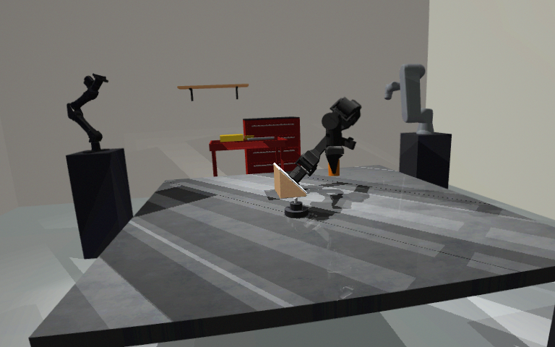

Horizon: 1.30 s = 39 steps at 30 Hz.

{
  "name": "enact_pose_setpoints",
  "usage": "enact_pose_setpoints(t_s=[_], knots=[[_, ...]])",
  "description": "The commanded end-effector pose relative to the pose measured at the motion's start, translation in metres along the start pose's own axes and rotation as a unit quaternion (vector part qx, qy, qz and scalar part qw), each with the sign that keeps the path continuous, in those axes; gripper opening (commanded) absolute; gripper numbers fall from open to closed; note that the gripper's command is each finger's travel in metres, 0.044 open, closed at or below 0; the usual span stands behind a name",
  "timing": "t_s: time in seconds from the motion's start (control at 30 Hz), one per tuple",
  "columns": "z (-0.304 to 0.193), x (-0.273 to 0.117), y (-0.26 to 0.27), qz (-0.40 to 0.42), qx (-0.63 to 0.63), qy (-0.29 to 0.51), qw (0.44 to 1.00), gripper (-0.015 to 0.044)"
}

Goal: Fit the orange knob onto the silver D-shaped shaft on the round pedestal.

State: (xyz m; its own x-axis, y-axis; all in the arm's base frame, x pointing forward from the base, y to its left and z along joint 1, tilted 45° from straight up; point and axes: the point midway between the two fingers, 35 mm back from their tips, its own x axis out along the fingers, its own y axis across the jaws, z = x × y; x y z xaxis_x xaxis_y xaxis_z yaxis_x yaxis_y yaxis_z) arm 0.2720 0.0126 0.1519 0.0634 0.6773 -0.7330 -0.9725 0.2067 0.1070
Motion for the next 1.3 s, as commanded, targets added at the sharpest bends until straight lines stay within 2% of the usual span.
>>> enact_pose_setpoints(t_s=[0.0,0.67,0.93,1.23,1.27], knots=[[-0.001,0.018,-0.002,0.009,0.002,-0.002,1.000,0.0000],[0.001,0.115,-0.001,0.051,-0.013,-0.005,0.999,0.0000],[0.000,0.118,0.002,0.053,-0.013,-0.006,0.999,0.0000],[0.000,0.118,0.001,0.054,-0.016,-0.004,0.998,0.0236],[0.000,0.118,0.001,0.054,-0.016,-0.004,0.998,0.0240]])
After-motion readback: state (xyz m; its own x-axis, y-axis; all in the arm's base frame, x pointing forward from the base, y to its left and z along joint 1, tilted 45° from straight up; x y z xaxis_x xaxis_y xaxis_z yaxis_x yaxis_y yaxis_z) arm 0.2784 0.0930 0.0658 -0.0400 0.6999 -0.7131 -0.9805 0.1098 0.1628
